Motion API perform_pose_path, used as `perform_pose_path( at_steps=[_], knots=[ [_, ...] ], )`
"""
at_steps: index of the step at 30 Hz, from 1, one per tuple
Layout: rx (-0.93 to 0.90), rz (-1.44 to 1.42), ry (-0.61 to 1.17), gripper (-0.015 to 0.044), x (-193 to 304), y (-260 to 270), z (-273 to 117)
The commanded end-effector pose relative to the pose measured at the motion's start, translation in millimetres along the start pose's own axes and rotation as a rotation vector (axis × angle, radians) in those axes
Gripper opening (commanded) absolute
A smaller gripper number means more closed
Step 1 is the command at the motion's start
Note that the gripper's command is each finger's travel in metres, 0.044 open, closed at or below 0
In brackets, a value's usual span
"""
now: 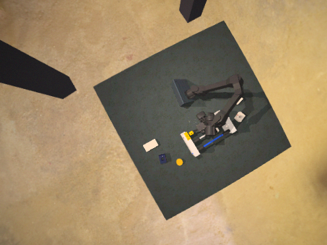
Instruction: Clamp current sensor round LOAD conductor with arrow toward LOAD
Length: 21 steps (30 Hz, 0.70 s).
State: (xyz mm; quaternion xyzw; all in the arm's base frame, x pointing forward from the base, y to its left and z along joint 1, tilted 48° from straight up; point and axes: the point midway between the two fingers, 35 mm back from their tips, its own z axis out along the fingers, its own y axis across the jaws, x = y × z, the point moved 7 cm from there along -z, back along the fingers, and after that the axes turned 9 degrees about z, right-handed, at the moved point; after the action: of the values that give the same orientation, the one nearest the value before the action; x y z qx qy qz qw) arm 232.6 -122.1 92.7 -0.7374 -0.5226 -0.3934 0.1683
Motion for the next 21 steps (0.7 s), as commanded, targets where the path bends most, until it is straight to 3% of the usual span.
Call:
perform_pose_path(
  at_steps=[1, 4, 13, 21],
  knots=[
    [-0.009, -0.001, 0.002, 0.0080, 0.0, 0.0, -2.7],
    [-0.003, 0.001, -0.001, 0.0001, -0.1, -0.1, -0.8],
    [-0.009, 0.002, 0.000, 0.0000, -0.3, -0.8, -0.9],
    [-0.133, 0.001, 0.018, 0.0000, -8.0, -14.5, -1.3]
  ],
)
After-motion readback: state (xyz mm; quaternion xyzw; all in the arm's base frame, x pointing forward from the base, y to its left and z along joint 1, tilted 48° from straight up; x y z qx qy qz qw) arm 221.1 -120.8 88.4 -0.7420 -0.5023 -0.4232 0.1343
